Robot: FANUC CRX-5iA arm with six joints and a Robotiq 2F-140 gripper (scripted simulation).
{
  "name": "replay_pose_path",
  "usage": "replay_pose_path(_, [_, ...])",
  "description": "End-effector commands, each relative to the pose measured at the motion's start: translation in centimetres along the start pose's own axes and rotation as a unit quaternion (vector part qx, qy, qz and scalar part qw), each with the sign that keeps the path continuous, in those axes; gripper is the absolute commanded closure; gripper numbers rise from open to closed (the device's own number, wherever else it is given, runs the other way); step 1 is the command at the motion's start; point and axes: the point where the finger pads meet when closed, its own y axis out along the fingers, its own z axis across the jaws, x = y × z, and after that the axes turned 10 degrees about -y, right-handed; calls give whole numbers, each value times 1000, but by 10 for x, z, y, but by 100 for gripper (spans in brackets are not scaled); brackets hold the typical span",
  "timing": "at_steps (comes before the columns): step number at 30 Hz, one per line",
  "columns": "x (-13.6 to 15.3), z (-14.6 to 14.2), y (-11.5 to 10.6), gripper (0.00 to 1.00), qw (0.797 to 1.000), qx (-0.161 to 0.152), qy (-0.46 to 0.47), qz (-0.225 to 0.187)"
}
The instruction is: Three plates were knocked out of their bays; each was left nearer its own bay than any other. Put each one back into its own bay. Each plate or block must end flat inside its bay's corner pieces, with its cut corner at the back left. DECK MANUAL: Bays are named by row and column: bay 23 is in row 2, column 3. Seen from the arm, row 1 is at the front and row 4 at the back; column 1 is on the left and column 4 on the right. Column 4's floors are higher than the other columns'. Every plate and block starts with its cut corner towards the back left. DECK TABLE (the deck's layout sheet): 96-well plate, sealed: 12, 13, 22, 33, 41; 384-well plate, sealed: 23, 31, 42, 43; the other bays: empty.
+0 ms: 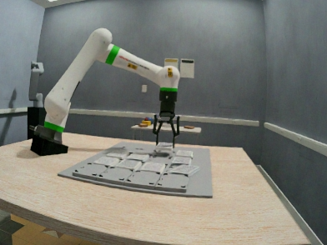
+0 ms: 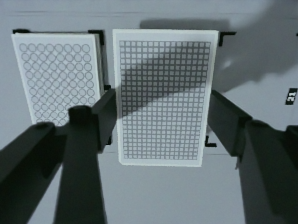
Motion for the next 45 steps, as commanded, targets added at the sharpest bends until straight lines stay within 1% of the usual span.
replay_pose_path(1, [0, -1, 2, 90, 1000, -1, 0, 0])
replay_pose_path(17, [1, -1, 21, 90, 1000, -1, 0, 0])
replay_pose_path(45, [2, -2, 21, 90, 1000, -1, 0, 0])
